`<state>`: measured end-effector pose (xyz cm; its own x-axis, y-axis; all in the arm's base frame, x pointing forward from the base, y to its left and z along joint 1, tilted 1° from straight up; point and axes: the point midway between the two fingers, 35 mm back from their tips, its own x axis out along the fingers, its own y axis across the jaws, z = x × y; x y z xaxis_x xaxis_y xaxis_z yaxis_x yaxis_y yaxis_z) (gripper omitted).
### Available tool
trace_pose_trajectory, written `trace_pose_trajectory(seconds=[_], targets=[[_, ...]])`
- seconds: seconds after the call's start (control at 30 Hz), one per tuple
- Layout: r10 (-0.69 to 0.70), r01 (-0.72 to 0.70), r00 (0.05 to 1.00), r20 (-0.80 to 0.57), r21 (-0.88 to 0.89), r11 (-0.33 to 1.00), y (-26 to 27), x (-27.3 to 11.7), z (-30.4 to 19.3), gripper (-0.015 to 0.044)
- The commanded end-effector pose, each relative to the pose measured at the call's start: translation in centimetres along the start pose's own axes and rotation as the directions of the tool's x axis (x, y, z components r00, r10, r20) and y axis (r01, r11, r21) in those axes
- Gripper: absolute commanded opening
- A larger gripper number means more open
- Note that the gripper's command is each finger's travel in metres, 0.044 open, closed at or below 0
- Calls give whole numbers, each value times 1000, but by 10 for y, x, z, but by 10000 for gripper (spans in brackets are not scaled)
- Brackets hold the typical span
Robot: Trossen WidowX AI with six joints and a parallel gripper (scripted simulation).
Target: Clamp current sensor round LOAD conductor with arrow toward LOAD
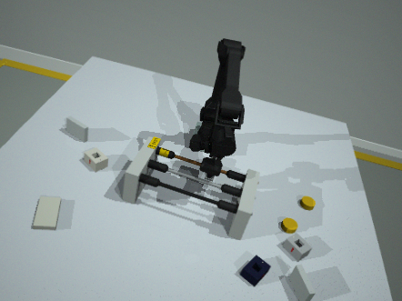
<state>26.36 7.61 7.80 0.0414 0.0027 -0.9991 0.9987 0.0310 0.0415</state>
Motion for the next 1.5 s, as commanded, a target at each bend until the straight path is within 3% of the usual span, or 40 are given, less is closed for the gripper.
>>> trace_pose_trajectory(seconds=[0.0,1.4,1.47], targets=[[0,0,1000,0,0,1000,0,0,0,0],[-45,45,999,0,1,999,5,5,0,0],[-49,49,999,2,4,999,4,1,0,53]])
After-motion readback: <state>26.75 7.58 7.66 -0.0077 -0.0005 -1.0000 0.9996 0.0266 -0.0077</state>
